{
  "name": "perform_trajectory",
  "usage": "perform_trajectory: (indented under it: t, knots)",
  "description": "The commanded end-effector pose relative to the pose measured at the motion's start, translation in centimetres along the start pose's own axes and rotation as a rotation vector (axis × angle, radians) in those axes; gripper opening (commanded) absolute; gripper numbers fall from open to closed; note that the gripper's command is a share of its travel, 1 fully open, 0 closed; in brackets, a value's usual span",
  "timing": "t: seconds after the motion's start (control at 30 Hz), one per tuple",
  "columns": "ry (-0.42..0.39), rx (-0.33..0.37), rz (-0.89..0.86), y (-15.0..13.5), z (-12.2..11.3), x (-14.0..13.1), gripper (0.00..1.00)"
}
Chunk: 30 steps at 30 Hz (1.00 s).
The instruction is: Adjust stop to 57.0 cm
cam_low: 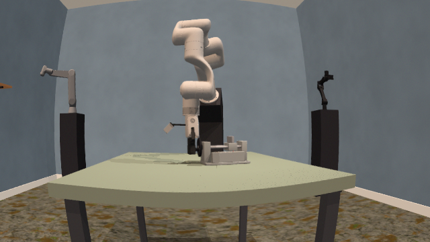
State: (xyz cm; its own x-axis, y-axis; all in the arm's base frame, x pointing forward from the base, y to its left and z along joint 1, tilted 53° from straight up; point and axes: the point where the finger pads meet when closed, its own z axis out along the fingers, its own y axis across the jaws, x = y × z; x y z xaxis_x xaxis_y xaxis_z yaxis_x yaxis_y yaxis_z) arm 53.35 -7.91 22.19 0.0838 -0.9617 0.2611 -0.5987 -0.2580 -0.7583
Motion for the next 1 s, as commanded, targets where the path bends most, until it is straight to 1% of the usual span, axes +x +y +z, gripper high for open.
perform_trajectory:
  t: [0.0,0.17,0.3,0.63,0.97]
  knots:
    - [-0.002,-0.002,0.001,0.2,0.3,0.0,0.06]
    - [-0.002,-0.002,0.001,0.8,1.2,0.0,0.06]
    - [-0.002,-0.002,0.001,3.0,2.0,0.0,0.06]
    - [-0.002,-0.002,0.001,4.8,1.3,0.0,0.06]
    - [-0.002,-0.002,0.001,5.4,0.6,0.0,0.06]
